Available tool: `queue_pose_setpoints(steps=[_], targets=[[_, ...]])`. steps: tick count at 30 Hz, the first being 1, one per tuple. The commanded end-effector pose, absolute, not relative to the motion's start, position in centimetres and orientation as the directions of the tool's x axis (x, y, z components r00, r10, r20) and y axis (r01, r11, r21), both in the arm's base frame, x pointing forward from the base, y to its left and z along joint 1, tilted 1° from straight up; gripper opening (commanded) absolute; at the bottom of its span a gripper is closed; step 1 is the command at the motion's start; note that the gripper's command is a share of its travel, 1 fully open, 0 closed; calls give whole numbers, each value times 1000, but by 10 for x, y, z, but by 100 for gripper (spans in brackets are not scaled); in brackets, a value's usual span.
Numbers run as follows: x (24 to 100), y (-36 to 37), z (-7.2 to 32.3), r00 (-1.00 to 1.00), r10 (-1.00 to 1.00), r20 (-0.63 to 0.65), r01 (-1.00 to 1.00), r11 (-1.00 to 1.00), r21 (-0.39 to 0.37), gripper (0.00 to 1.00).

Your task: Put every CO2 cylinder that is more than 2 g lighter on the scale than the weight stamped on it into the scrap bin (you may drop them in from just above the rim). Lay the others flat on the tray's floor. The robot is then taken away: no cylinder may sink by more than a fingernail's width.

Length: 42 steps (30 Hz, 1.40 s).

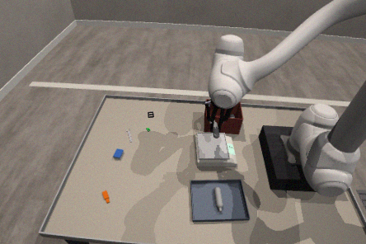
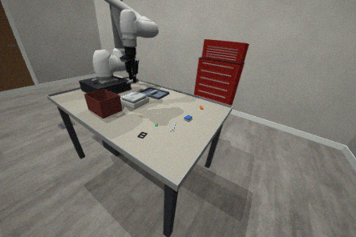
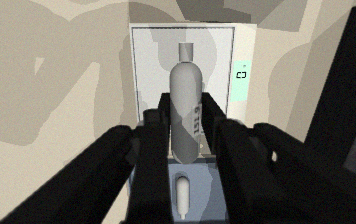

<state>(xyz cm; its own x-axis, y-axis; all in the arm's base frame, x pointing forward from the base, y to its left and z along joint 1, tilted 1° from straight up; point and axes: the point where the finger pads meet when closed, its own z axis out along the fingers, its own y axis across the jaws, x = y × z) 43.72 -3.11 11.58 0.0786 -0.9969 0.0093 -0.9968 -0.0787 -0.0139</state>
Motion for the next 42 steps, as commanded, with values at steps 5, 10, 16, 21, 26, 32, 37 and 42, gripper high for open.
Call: queue_pose_setpoints(steps=[5, 10, 16, 21, 26, 32, 37, 42], targets=[[431, -98, 118, 79, -997, 4, -997, -79, -14, 10], [401, -185, 118, 79, -997, 3, -997, -79, -14, 10], [372, -245, 118, 79, -997, 4, -997, -79, -15, 10], [370, -247, 118, 79, -997, 4, -997, -79, -15, 10], [370, -246, 114, 82, -997, 6, -996, -82, -15, 10], [369, -245, 108, 82, -997, 5, -997, -82, -14, 10], [369, -245, 103, 82, -997, 5, -997, -82, -14, 10], [369, -245, 95, 82, -997, 5, -997, -82, -14, 10]])
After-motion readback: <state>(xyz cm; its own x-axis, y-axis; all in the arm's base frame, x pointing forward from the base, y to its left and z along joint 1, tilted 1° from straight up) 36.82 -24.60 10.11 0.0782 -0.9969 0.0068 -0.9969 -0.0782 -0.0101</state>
